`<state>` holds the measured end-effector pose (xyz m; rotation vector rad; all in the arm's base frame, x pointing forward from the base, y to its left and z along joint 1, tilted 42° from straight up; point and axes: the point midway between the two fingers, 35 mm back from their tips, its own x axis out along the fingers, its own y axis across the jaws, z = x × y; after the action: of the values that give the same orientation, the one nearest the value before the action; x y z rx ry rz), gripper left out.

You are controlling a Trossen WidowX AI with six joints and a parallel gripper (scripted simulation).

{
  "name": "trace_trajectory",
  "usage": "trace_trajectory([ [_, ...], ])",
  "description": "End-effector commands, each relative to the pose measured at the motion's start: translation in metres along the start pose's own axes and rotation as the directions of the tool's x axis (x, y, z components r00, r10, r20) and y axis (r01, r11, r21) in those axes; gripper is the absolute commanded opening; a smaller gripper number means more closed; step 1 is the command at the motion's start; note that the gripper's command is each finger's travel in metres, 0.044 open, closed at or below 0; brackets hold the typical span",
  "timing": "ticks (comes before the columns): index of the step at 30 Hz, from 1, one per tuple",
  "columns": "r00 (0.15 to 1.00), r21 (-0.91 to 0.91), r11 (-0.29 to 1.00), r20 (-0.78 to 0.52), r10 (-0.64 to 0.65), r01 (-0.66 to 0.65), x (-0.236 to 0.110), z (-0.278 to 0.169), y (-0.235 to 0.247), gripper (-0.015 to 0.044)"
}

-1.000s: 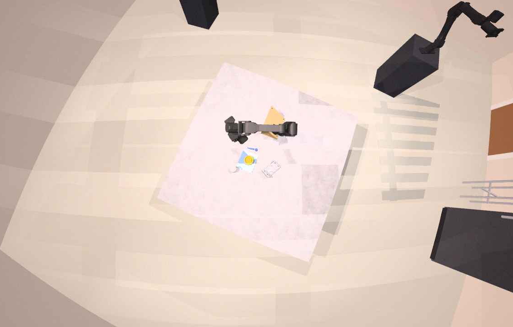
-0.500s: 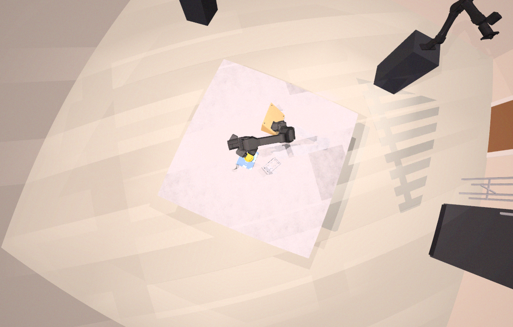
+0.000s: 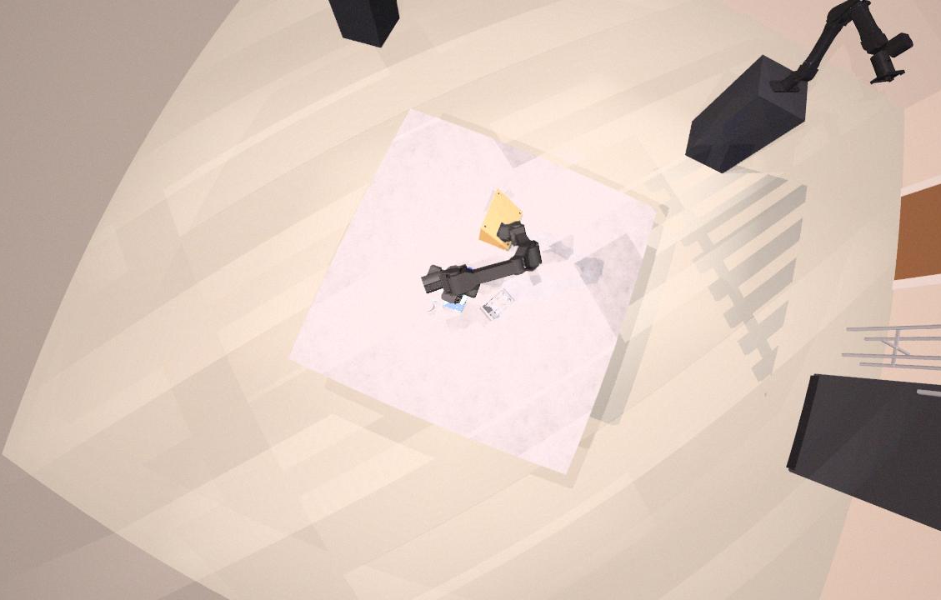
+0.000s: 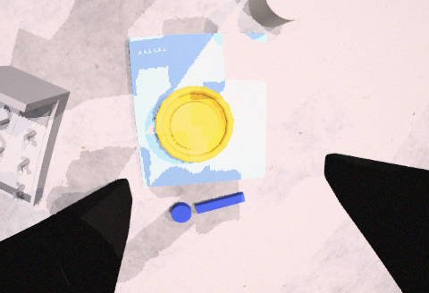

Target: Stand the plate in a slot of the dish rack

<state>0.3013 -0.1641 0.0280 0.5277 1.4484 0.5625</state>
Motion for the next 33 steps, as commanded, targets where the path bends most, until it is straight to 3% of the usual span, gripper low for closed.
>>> trace_trajectory([
  [1,1.000,0.003,1.000,-0.019,0.021,-0.021,0.049,-0.003,0.002,0.0400],
  [6,1.000,0.003,1.000,-0.019,0.024,-0.024,0.091,-0.013,0.007,0.0400],
  [33,1.000,0.003,1.000,-0.018,0.025,-0.025,0.129,-0.012,0.009,0.0400],
])
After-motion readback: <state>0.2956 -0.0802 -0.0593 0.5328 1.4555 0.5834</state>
